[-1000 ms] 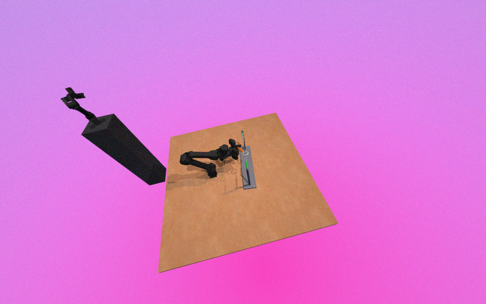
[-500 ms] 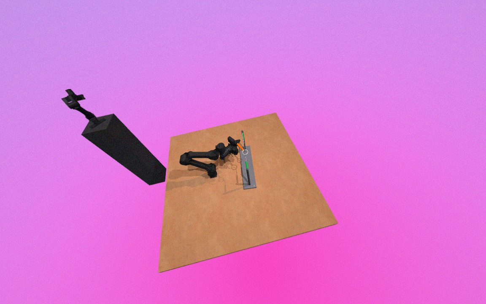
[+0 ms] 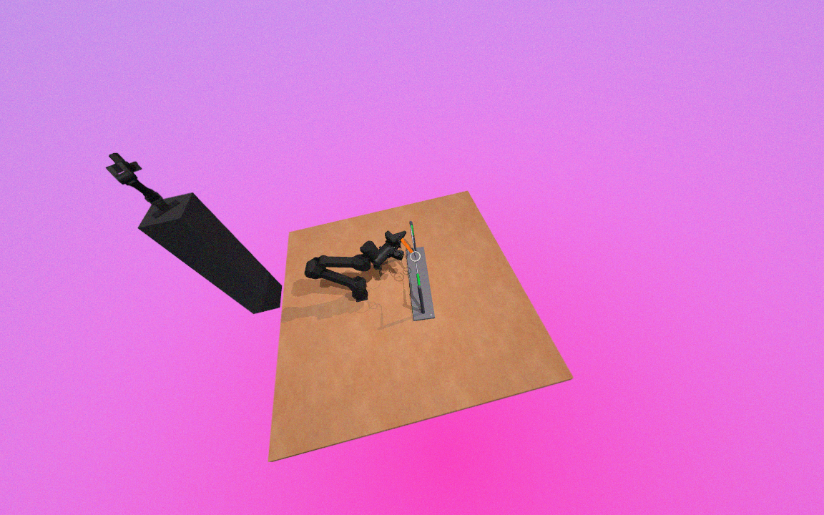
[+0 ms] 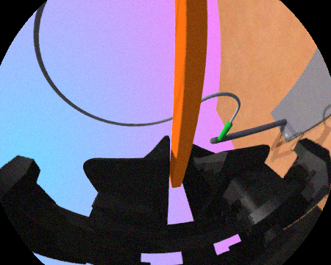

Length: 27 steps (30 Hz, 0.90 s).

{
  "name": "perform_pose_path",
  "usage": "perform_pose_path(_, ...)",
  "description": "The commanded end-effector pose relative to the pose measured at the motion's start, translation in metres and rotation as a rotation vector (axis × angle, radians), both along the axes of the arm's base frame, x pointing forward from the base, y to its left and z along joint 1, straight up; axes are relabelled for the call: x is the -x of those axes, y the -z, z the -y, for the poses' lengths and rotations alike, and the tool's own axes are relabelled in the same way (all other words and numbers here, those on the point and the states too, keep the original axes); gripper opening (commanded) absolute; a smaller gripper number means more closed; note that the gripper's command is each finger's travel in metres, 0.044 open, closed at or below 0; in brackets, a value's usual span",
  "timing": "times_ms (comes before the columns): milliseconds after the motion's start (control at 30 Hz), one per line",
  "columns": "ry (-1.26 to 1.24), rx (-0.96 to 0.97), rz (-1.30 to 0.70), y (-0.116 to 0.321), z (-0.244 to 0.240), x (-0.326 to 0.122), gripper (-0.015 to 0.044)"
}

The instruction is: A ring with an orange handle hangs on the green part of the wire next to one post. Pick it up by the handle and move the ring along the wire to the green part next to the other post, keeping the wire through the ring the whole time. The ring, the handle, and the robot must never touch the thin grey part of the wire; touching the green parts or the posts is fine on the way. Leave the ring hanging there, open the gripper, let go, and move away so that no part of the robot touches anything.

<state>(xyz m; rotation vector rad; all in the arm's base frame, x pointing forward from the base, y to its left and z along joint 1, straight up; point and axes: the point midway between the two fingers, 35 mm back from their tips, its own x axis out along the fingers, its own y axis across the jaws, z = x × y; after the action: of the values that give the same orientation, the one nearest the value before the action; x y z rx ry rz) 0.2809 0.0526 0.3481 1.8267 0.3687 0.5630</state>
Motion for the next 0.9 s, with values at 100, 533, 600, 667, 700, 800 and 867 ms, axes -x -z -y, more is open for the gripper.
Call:
perform_pose_path(100,0.051,-0.096,-0.018,-0.019,0.005,-0.006,-0.015)
perform_pose_path(533,0.064,-0.099,-0.04,-0.031,0.012,-0.007,-0.015)
perform_pose_path(600,0.064,-0.084,-0.043,-0.032,0.012,-0.007,-0.015)
perform_pose_path(667,0.064,-0.065,-0.047,-0.032,0.012,-0.007,-0.015)
perform_pose_path(700,0.064,-0.055,-0.049,-0.032,0.012,-0.007,-0.015)
perform_pose_path(800,0.064,-0.022,-0.055,-0.031,0.012,-0.007,-0.015)
perform_pose_path(867,0.064,0.003,-0.06,-0.031,0.012,-0.007,-0.015)
